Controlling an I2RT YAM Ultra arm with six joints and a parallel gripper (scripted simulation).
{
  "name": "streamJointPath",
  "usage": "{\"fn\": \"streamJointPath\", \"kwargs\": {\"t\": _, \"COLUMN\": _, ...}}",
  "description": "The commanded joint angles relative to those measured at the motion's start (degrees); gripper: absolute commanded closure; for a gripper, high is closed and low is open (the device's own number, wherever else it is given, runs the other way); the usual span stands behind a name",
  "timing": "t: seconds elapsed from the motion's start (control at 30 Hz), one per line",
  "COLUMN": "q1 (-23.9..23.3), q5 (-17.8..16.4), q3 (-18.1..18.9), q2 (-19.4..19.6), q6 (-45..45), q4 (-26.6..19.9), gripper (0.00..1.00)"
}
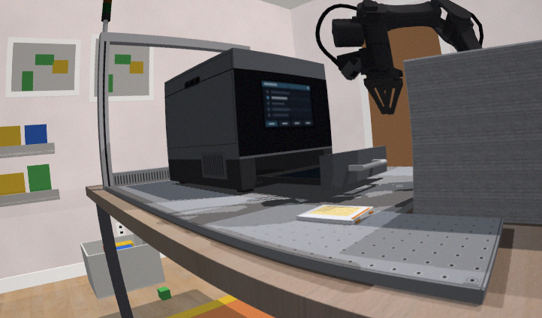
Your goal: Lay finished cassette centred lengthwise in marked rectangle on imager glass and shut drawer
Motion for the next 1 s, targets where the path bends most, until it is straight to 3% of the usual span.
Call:
{"fn": "streamJointPath", "kwargs": {"t": 0.0, "q1": -0.6, "q5": 1.1, "q3": 3.8, "q2": 3.1, "q6": -1.1, "q4": 1.6, "gripper": 0.65}}
{"fn": "streamJointPath", "kwargs": {"t": 0.23, "q1": -0.2, "q5": 0.6, "q3": 3.2, "q2": 2.7, "q6": -0.8, "q4": 0.8, "gripper": 0.65}}
{"fn": "streamJointPath", "kwargs": {"t": 0.37, "q1": -2.8, "q5": 1.9, "q3": -1.8, "q2": 1.4, "q6": -3.1, "q4": 6.1, "gripper": 0.65}}
{"fn": "streamJointPath", "kwargs": {"t": 0.43, "q1": -2.8, "q5": 1.9, "q3": -1.8, "q2": 1.4, "q6": -3.1, "q4": 6.1, "gripper": 0.65}}
{"fn": "streamJointPath", "kwargs": {"t": 0.67, "q1": -6.6, "q5": 3.6, "q3": -8.0, "q2": 1.4, "q6": -7.2, "q4": 14.6, "gripper": 0.65}}
{"fn": "streamJointPath", "kwargs": {"t": 0.77, "q1": -5.5, "q5": 3.5, "q3": -8.2, "q2": 1.3, "q6": -7.6, "q4": 15.1, "gripper": 0.65}}
{"fn": "streamJointPath", "kwargs": {"t": 0.83, "q1": -5.5, "q5": 3.5, "q3": -5.9, "q2": 1.0, "q6": -7.7, "q4": 15.1, "gripper": 0.65}}
{"fn": "streamJointPath", "kwargs": {"t": 0.97, "q1": -5.5, "q5": 3.5, "q3": -6.7, "q2": 1.1, "q6": -7.8, "q4": 15.4, "gripper": 0.65}}
